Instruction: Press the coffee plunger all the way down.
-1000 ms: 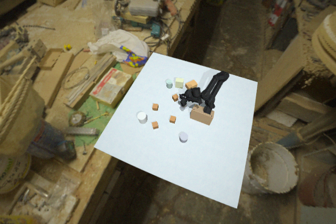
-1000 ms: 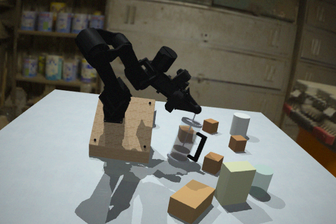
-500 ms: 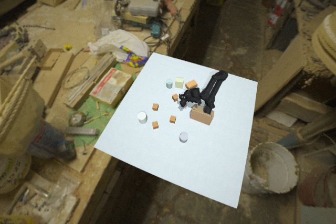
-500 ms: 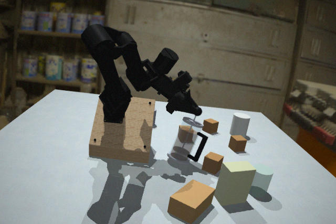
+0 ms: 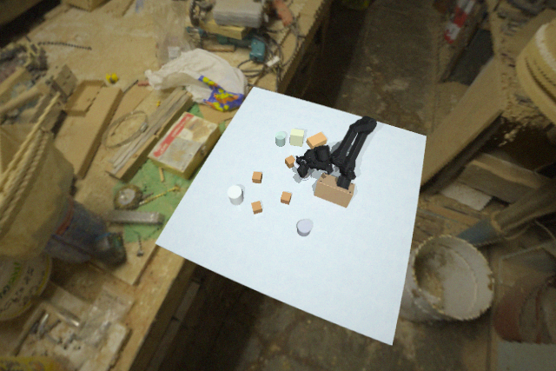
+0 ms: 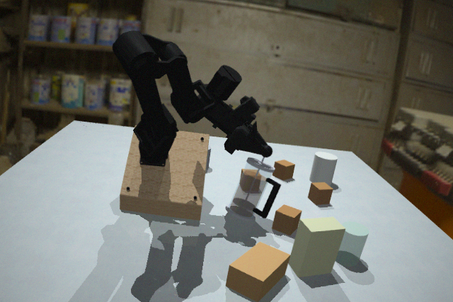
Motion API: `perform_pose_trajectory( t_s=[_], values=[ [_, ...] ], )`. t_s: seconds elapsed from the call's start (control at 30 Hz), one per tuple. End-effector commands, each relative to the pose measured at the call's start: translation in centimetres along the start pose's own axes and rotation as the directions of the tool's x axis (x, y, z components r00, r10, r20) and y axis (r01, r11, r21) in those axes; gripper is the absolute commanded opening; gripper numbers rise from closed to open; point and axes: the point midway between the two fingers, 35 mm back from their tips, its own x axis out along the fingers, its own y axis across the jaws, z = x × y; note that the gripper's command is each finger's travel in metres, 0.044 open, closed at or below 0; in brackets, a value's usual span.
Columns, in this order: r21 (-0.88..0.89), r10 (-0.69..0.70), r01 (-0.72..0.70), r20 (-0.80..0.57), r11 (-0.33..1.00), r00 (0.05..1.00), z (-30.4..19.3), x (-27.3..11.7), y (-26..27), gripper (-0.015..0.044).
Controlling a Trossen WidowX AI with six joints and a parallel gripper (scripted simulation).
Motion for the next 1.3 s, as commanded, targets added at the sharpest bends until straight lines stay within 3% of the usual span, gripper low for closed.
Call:
perform_pose_trajectory(
  t_s=[0.0,0.93,1.27],
  values=[
    [-0.021,-0.006,0.006,-0.012,1.0,1.0,-0.31,0.15,-0.03,0.0122],
    [-0.007,-0.003,0.003,-0.004,1.0,1.0,-0.01,0.17,0.11,0.0122],
    [-0.007,-0.003,0.003,-0.004,1.0,1.0,-0.01,0.17,0.11,0.0384]
  ],
)
